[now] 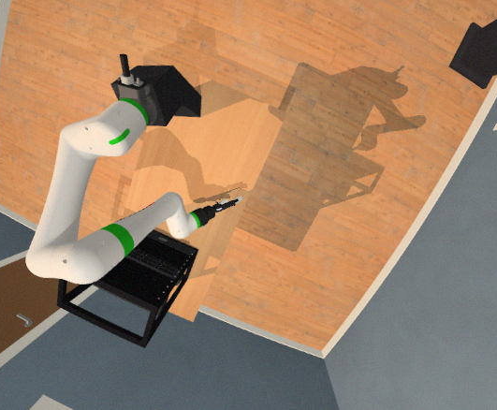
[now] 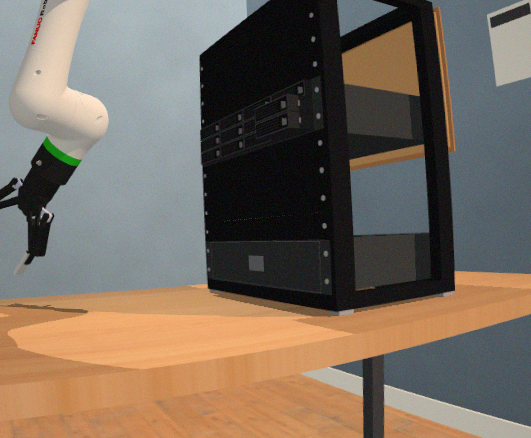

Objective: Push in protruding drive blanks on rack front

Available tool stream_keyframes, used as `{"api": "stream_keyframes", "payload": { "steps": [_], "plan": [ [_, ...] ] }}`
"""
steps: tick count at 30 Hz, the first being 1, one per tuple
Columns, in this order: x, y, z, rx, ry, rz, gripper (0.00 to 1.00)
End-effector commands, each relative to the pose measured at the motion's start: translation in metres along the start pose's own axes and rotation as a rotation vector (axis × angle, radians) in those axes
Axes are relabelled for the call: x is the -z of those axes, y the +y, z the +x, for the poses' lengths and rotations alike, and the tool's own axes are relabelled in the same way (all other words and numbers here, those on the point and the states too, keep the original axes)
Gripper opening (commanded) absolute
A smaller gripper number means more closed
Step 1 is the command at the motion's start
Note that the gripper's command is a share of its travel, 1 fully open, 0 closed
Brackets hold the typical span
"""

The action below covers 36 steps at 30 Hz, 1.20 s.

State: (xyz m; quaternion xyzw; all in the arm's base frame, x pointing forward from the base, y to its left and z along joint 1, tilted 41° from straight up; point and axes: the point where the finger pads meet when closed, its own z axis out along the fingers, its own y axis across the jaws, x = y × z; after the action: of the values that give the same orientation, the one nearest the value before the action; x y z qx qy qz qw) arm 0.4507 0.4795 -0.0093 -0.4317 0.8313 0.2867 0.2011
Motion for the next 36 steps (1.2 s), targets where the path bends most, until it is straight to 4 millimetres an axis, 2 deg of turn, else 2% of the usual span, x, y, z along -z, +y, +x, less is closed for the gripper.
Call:
{"api": "stream_keyframes", "payload": {
  "steps": [1,5,7,12,22,24,36],
  "plan": [
    [-0.004,0.008,-0.007,-0.133,-0.072,-0.071,1.00],
    [-0.003,0.010,-0.018,-0.264,-0.129,-0.136,1.00],
    [-0.003,0.010,-0.018,-0.264,-0.129,-0.136,1.00],
    [0.001,0.006,-0.035,-0.429,-0.211,-0.215,1.00],
    [0.025,-0.024,-0.070,-0.736,-0.406,-0.352,1.00],
    [0.025,-0.024,-0.070,-0.736,-0.406,-0.352,1.00],
    [0.078,-0.094,-0.093,-1.038,-0.689,-0.476,1.00]
  ]
}}
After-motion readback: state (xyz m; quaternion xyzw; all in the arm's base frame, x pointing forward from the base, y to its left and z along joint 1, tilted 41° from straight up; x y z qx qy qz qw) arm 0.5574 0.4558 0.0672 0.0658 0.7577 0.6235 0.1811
